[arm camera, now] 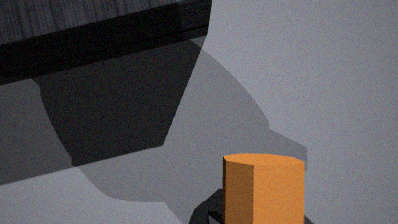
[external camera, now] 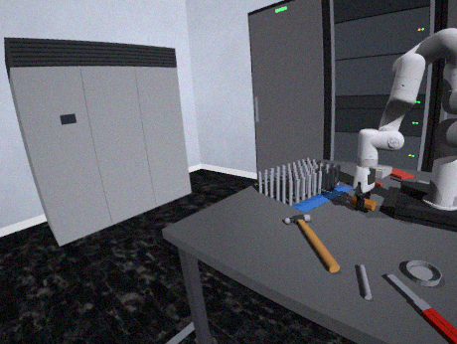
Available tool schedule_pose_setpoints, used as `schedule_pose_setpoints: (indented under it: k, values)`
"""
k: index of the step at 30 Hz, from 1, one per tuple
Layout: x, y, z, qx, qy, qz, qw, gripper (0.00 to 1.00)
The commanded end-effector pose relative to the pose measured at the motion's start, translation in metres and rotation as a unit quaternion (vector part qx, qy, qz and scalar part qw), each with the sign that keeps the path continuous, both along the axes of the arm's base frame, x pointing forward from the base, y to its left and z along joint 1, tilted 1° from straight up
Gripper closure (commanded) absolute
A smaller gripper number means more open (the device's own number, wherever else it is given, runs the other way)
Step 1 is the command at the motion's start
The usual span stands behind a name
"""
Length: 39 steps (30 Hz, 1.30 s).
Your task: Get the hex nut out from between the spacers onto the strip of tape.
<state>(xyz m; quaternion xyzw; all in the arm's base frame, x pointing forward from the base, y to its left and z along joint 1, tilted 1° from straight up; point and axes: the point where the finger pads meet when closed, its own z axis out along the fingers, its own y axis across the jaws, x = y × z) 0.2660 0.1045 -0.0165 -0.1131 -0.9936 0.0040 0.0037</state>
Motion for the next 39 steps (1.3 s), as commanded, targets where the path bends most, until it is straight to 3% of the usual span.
schedule_pose_setpoints:
  k: [1, 36, 37, 39]
  values:
    - [0.001, 0.0, -0.001, 0.0, -0.001, 0.0, 1.0, 1.0]
    - [0.001, 0.0, -0.015, 0.001, -0.001, 0.0, 1.0, 1.0]
    - [0.001, 0.0, -0.015, 0.001, -0.001, 0.0, 1.0, 0.35]
    - [0.001, 0.0, -0.015, 0.001, -0.001, 0.0, 1.0, 0.35]
